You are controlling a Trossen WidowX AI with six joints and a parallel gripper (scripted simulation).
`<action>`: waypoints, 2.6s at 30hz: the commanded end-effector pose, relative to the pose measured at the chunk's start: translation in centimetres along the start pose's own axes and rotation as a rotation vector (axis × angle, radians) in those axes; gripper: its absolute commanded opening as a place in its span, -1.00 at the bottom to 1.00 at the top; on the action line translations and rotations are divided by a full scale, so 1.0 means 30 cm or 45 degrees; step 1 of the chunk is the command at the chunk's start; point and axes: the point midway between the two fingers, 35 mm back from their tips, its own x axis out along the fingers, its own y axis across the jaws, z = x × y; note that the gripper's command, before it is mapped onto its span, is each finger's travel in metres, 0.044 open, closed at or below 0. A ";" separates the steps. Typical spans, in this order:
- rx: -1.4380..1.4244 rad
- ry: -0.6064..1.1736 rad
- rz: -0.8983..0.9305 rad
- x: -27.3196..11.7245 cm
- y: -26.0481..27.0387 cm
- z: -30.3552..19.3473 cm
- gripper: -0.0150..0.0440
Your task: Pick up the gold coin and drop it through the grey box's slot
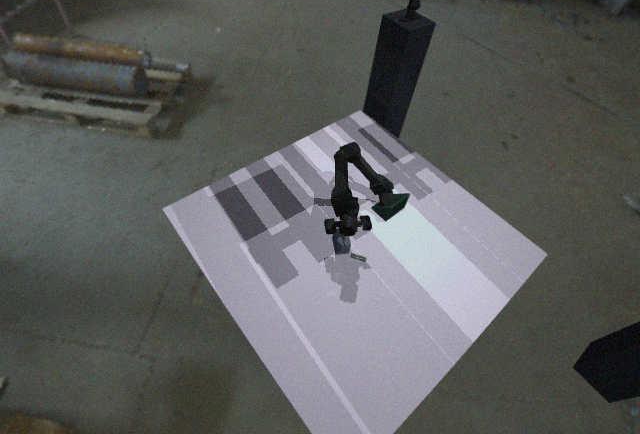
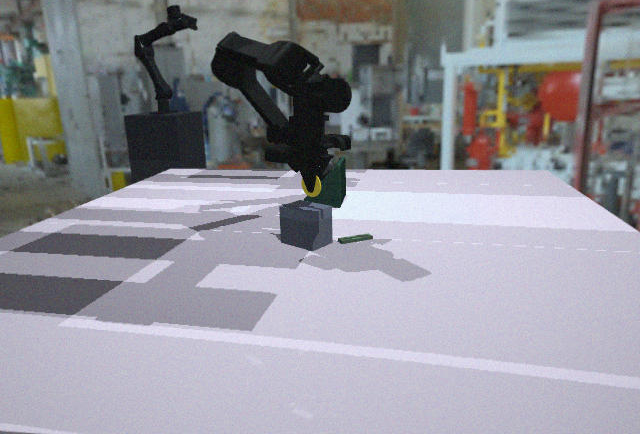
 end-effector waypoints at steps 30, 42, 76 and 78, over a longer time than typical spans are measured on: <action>-0.002 -0.006 -0.002 -0.005 0.026 0.030 -0.49; -0.006 -0.006 -0.001 0.013 0.028 0.031 -0.49; -0.003 -0.007 -0.011 0.015 0.029 0.032 0.41; -0.003 -0.006 -0.011 -0.005 0.029 0.033 0.59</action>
